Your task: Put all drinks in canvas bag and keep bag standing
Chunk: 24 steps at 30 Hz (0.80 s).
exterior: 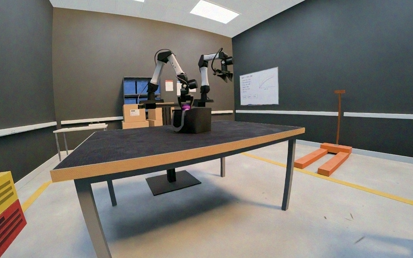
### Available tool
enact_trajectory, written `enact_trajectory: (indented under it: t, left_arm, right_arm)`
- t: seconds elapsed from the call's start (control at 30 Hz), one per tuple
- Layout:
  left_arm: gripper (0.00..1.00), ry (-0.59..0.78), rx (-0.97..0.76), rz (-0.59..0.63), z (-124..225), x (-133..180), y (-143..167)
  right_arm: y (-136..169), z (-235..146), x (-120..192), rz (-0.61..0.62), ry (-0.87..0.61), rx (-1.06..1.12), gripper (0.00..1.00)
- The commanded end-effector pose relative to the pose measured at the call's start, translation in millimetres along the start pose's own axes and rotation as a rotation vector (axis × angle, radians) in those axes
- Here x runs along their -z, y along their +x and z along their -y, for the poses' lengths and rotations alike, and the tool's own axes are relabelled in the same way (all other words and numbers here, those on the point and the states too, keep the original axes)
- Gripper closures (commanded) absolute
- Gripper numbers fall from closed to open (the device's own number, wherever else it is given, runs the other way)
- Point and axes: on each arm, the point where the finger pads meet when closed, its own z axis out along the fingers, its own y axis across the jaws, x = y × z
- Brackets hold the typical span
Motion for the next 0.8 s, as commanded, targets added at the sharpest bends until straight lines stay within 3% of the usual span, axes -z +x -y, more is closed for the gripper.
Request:
enact_trajectory:
  t: [0.0,0.2,0.3,0.47,0.53,0.63,0.77]
  left_arm:
    - [0.09,0.002,-0.010,-0.006,-1.4,-0.2,2.2]
    - [0.09,0.002,-0.010,-0.006,-1.4,-0.2,2.2]
    - [0.09,0.002,-0.010,-0.006,-1.4,-0.2,2.2]
    - [0.09,0.002,-0.010,-0.006,-1.4,-0.2,2.2]
    - [0.09,0.002,-0.010,-0.006,-1.4,-0.2,2.2]
    - [0.09,0.002,-0.010,-0.006,-1.4,-0.2,2.2]
    - [0.09,0.002,-0.010,-0.006,-1.4,-0.2,2.2]
  right_arm:
    - [-2.5,-1.6,-11.8,0.022,-0.001,-0.005,0.26]
    - [-6.3,-15.7,-12.1,0.036,-0.037,-0.021,0.26]
    - [6.6,1.0,-22.0,0.020,0.000,0.004,0.26]
    - [-4.1,-12.5,-14.1,0.035,-0.036,-0.019,0.26]
    - [9.4,5.5,-29.6,0.017,0.010,0.001,0.26]
    - [4.8,-13.1,-23.1,0.032,-0.036,-0.006,0.26]
    - [13.3,-0.3,-32.6,0.022,-0.010,0.003,0.26]
